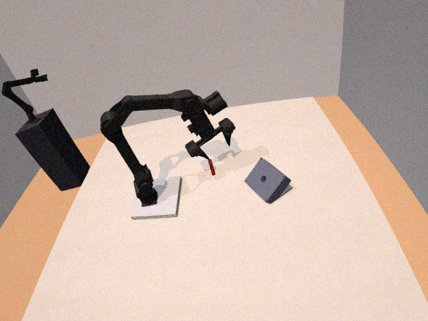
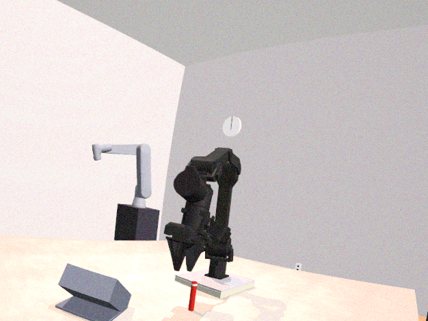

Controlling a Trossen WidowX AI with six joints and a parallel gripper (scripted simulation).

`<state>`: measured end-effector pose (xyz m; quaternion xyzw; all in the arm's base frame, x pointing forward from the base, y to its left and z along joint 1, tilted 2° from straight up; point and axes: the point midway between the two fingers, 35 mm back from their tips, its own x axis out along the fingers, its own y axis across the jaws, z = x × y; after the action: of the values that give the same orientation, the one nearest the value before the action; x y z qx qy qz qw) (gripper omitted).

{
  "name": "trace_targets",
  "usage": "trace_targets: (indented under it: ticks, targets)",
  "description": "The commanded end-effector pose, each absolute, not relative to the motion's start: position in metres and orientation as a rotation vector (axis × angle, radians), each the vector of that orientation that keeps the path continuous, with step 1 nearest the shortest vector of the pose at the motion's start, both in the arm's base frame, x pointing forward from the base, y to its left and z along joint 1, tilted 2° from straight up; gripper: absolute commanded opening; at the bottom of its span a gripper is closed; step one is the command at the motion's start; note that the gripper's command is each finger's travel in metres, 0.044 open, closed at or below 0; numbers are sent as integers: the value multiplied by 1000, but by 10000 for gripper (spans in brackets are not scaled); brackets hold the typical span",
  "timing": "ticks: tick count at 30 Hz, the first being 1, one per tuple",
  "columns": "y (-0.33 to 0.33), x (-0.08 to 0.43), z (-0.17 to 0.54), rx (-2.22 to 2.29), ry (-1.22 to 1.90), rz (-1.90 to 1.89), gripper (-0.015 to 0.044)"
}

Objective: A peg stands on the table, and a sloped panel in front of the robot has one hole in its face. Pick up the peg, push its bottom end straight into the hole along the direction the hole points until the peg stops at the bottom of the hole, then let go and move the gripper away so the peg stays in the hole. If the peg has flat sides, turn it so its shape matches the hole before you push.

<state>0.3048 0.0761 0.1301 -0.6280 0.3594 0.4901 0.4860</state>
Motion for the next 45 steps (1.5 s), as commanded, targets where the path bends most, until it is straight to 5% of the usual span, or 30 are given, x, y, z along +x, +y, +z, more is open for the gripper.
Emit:
trace_targets:
  ticks: [1,14,45]
  targets:
    - [80,298,127,-1587,859,1301,440]
    - [85,271,117,-1752,784,1680,440]
    - [85,273,75,-1754,782,1685,440]
